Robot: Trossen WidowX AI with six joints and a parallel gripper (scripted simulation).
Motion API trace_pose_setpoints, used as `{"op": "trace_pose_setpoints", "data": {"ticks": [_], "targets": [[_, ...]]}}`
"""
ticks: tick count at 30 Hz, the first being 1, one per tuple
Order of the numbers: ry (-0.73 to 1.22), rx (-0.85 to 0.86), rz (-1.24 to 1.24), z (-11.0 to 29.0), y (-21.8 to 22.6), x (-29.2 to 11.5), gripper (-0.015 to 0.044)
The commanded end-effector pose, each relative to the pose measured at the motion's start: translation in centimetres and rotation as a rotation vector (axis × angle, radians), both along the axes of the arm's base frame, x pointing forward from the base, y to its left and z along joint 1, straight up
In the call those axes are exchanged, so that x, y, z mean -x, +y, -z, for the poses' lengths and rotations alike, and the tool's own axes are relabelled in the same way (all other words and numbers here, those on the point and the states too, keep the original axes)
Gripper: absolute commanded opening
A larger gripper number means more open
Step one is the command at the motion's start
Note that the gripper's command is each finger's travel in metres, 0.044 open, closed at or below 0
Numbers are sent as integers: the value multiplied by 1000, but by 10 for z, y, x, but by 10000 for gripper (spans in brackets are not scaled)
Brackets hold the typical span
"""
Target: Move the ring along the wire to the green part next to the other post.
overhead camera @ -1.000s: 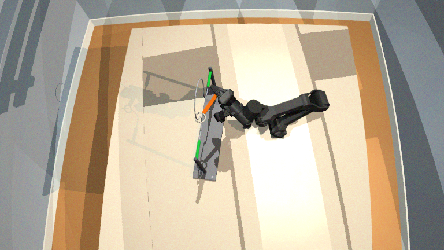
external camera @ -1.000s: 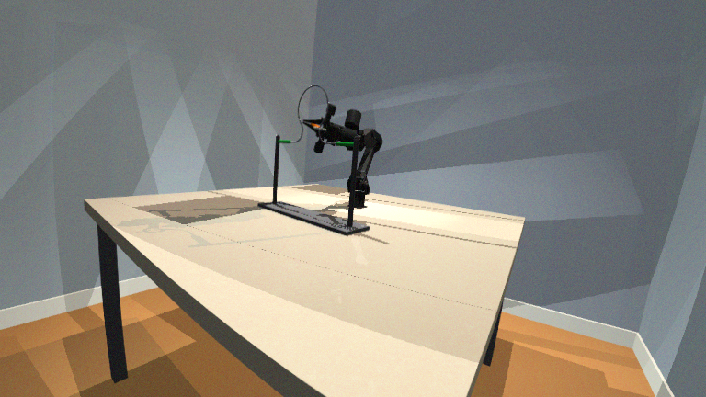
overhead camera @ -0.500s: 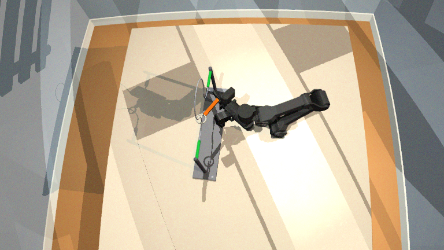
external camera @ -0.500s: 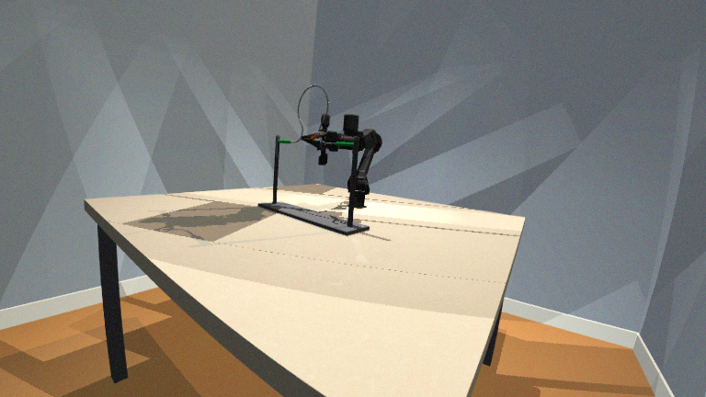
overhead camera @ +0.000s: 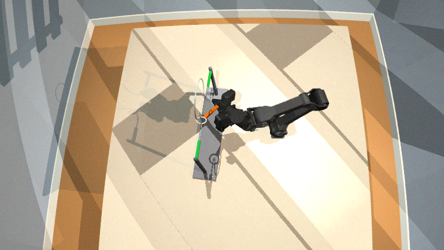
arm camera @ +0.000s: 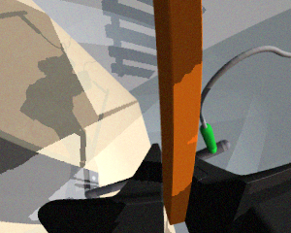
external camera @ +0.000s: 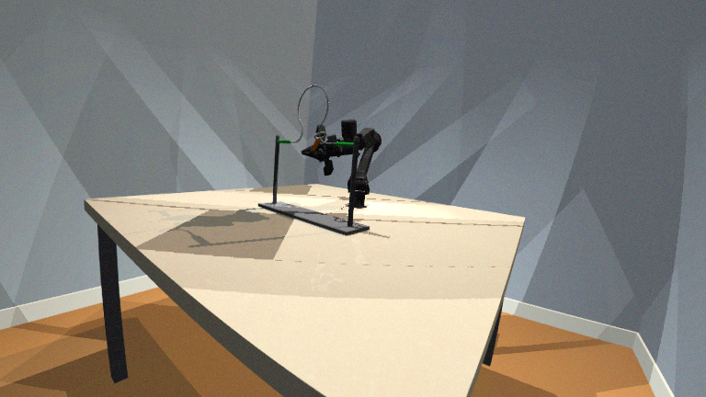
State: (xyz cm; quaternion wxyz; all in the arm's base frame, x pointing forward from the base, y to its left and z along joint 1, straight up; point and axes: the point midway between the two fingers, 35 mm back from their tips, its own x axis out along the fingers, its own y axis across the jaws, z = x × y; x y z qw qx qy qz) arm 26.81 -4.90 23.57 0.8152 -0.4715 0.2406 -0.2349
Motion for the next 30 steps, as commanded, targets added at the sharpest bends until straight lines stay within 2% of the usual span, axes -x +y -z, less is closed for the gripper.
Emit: {"op": "trace_pose_setpoints", "data": {"ticks": [1, 16, 30], "targets": [[-8, -79, -21, 14, 4, -3, -150], [-47, -453, -34, 55, 44, -8, -150], [-80, -767, -42, 76, 88, -12, -150]]}}
